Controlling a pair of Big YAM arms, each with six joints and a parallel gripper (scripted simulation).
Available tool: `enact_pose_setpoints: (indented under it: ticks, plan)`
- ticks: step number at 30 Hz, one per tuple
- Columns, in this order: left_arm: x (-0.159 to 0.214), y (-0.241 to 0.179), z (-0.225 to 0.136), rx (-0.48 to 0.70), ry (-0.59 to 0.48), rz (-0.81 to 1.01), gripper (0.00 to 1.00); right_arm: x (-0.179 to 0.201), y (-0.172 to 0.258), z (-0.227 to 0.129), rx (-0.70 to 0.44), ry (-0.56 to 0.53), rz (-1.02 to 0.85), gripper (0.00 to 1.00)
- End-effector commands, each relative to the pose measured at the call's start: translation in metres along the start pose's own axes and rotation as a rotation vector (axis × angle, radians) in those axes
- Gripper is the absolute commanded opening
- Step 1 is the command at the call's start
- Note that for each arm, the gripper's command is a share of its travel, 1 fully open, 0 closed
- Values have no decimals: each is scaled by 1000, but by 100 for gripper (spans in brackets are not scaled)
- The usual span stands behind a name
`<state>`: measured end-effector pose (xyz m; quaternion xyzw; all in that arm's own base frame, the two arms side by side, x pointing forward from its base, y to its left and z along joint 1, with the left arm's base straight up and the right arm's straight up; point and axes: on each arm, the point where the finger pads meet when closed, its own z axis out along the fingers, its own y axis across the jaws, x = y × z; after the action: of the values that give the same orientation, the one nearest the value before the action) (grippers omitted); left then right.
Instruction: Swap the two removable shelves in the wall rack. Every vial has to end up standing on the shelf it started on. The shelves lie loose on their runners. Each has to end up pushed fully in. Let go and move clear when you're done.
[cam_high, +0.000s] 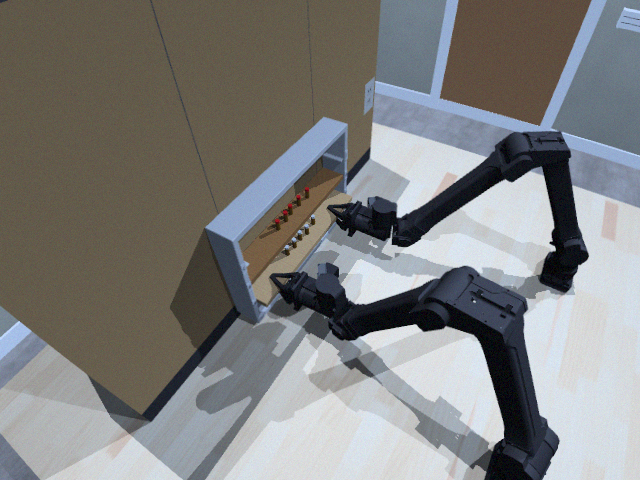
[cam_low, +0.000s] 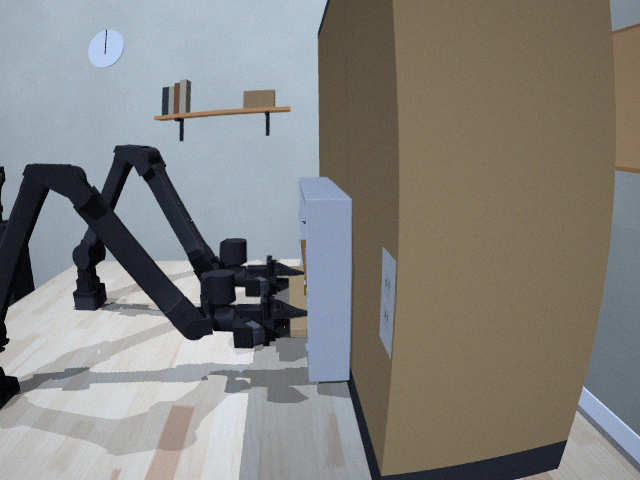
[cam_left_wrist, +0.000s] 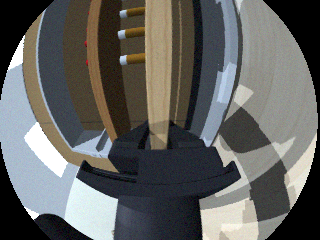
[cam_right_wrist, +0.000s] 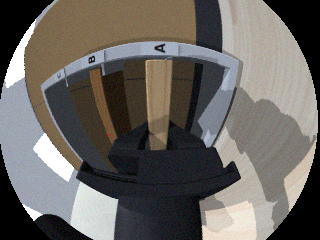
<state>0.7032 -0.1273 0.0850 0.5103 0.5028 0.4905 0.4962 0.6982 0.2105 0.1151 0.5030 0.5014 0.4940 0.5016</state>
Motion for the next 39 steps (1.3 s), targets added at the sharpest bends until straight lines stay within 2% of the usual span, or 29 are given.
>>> enact_pose_setpoints:
  ticks: [1, 22, 39]
  plan:
    - [-5, 28, -18, -50, -2, -6, 12, 1, 18, -19, -37, 1, 15, 12]
    - [-7, 33, -70, -65, -4, -8, 12, -1, 24, -71, -52, -1, 17, 12]
    - [-8, 48, -81, -97, -6, -10, 12, -1, 40, -82, -81, -4, 14, 12]
